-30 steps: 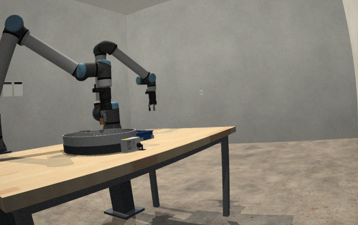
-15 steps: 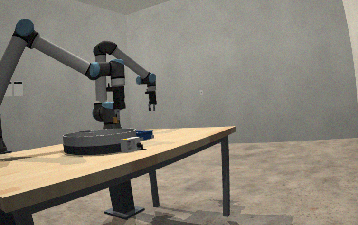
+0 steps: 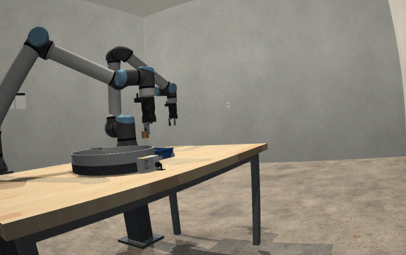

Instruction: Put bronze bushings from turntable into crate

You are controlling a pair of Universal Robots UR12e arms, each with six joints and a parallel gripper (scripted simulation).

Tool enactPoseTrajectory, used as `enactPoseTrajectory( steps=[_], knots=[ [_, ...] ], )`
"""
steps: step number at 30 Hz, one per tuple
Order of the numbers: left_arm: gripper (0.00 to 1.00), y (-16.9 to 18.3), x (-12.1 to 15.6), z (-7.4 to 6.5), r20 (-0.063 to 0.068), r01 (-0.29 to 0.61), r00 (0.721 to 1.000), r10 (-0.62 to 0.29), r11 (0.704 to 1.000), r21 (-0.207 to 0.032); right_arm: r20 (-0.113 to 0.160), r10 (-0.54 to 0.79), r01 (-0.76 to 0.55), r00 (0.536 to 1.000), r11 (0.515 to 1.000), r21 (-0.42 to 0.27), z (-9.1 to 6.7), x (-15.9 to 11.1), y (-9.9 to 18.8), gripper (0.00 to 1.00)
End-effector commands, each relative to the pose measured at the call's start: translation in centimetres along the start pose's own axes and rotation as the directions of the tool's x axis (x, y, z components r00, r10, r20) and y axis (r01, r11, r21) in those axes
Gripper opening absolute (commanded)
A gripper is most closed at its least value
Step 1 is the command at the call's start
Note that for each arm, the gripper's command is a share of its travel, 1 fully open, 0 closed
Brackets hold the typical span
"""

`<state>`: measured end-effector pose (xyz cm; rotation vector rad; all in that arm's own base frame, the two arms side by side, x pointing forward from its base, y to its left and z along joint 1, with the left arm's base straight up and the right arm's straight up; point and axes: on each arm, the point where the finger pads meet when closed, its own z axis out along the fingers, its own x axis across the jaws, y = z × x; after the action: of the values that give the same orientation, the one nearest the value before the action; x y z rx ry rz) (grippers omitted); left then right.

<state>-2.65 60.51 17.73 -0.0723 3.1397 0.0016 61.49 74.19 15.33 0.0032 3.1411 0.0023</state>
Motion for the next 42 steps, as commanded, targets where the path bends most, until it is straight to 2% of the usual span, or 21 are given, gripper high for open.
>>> enactPoseTrajectory(
  steps=[1,17,42],
  knots=[
    [1.00,-0.2,0.2,0.0,-0.001,0.001,1.000,-0.001,1.000,0.001,-0.001,0.000,0.000,1.000,1.000,0.000,-0.4,-1.7,2.6,0.00],
    [1.00,-0.2,0.2,0.0,-0.001,0.001,1.000,-0.001,1.000,0.001,-0.001,0.000,0.000,1.000,1.000,0.000,-0.4,-3.9,6.2,0.00],
    [1.00,-0.2,0.2,0.0,-0.001,0.001,1.000,-0.001,1.000,0.001,0.000,0.000,0.000,1.000,1.000,-0.001,-0.5,-4.2,6.8,0.00]
  ],
)
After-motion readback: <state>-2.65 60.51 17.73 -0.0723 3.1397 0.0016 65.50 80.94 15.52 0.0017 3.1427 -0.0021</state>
